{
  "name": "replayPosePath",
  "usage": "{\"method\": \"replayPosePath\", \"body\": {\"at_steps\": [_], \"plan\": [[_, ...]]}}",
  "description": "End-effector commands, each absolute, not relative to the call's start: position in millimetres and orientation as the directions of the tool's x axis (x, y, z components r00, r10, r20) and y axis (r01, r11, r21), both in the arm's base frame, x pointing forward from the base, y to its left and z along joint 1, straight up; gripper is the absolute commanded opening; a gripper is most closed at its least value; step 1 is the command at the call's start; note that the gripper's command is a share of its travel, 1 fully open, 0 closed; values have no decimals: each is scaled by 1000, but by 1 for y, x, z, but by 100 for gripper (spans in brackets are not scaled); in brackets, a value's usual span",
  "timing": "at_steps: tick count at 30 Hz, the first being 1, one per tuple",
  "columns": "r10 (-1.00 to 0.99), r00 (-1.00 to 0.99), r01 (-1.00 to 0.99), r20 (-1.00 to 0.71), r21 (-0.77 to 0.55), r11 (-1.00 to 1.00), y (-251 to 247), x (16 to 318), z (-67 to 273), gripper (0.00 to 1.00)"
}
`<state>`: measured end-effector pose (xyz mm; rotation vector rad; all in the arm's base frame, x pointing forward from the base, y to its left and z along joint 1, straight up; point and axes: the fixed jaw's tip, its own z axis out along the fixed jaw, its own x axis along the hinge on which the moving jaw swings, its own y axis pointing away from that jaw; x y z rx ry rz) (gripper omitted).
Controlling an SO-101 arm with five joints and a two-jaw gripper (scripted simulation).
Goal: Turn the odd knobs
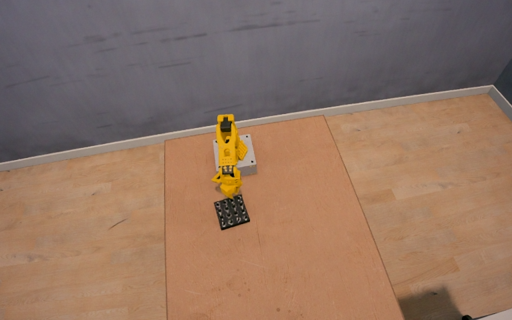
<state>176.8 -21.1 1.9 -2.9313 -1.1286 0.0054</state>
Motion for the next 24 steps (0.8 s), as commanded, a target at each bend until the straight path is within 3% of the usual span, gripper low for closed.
{"method": "replayPosePath", "body": {"at_steps": [1, 24], "plan": [[626, 779, 626, 0, 0, -779, -17, 178, 5, 11], [254, 967, 254, -1, 0, -967, 5, 180, 10, 15]]}}
